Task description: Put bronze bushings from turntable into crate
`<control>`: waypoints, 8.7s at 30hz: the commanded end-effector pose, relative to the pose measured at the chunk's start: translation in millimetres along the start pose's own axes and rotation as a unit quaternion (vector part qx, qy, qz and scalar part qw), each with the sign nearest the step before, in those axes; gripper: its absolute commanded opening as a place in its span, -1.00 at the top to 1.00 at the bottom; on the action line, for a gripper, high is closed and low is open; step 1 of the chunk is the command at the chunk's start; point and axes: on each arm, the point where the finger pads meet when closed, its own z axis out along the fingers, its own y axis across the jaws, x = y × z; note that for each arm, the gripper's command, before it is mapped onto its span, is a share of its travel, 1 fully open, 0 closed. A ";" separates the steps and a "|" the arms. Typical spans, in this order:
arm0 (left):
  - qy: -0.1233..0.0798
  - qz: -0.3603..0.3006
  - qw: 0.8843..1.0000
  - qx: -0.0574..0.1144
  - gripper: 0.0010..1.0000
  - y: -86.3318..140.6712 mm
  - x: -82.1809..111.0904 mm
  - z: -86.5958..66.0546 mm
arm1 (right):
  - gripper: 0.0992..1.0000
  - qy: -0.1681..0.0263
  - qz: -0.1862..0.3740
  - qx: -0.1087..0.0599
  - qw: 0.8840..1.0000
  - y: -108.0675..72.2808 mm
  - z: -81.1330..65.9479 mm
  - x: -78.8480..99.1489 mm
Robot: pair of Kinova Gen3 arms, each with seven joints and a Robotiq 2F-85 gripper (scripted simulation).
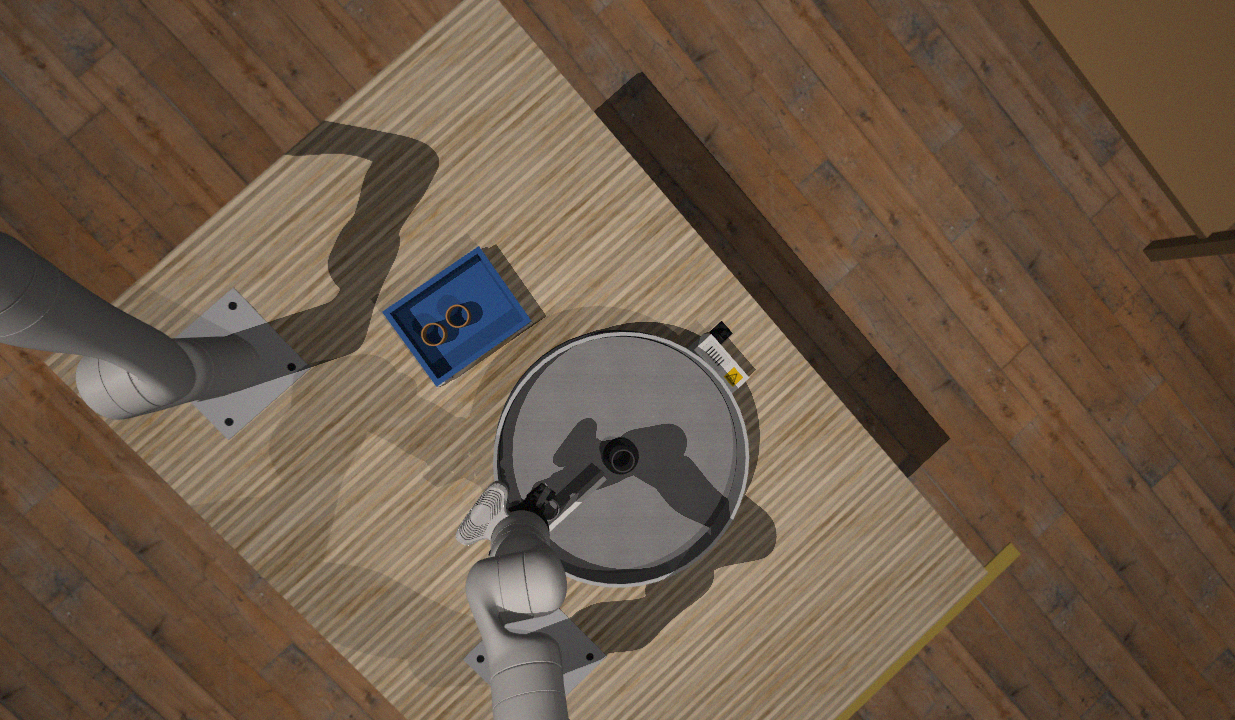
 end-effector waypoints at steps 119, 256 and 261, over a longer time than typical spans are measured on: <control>-0.001 0.000 1.000 0.000 -1.00 0.1 -0.4 -0.8 | 1.00 0.000 0.000 -0.001 1.000 157.9 23.3 -92.1; -0.001 0.000 1.000 0.000 -1.00 0.1 -0.4 -0.8 | 0.73 0.000 0.000 -0.001 1.000 157.8 1.5 -92.4; -0.001 0.000 1.000 0.000 -1.00 0.1 -0.4 -0.8 | 0.73 0.000 0.000 -0.001 1.000 157.8 -15.0 -92.4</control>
